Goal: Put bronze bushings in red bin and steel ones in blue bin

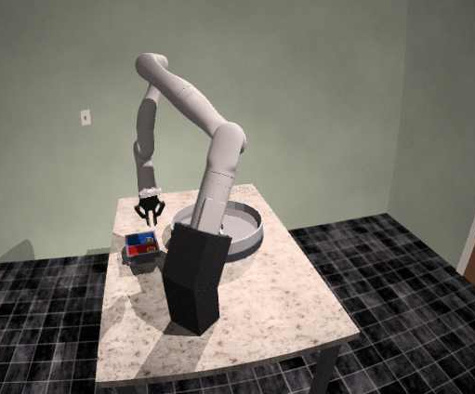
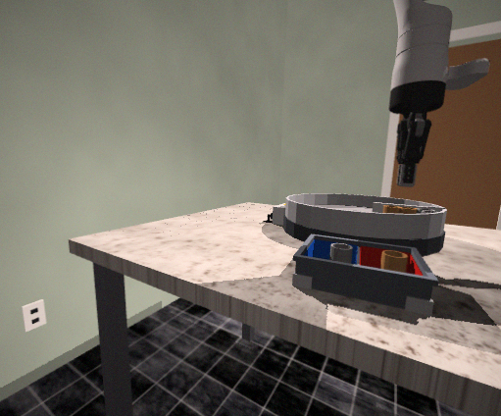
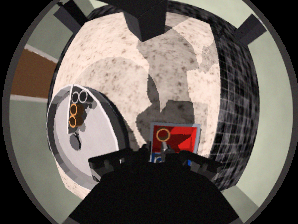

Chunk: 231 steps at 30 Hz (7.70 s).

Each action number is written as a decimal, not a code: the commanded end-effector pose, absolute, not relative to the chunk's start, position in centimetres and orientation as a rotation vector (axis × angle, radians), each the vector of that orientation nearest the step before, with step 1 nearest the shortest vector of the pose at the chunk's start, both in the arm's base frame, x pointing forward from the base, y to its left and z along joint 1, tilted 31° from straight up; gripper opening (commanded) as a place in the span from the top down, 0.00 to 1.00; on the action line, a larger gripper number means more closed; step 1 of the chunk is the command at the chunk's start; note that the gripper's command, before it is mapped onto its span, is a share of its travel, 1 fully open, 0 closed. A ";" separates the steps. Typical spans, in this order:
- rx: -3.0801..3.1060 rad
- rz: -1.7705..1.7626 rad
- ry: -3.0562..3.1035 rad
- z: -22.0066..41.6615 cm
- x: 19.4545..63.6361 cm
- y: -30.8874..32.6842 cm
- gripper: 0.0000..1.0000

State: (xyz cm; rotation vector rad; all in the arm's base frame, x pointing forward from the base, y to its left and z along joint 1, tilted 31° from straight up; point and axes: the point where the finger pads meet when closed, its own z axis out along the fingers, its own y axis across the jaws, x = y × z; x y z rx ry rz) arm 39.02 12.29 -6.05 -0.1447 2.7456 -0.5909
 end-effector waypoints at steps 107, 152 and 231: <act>-0.142 -0.603 2.738 -4.2 37.2 -14.1 0.82; -0.146 -0.596 2.739 -5.0 37.5 -14.1 1.00; -0.142 -0.603 2.739 -3.9 37.1 -13.6 1.00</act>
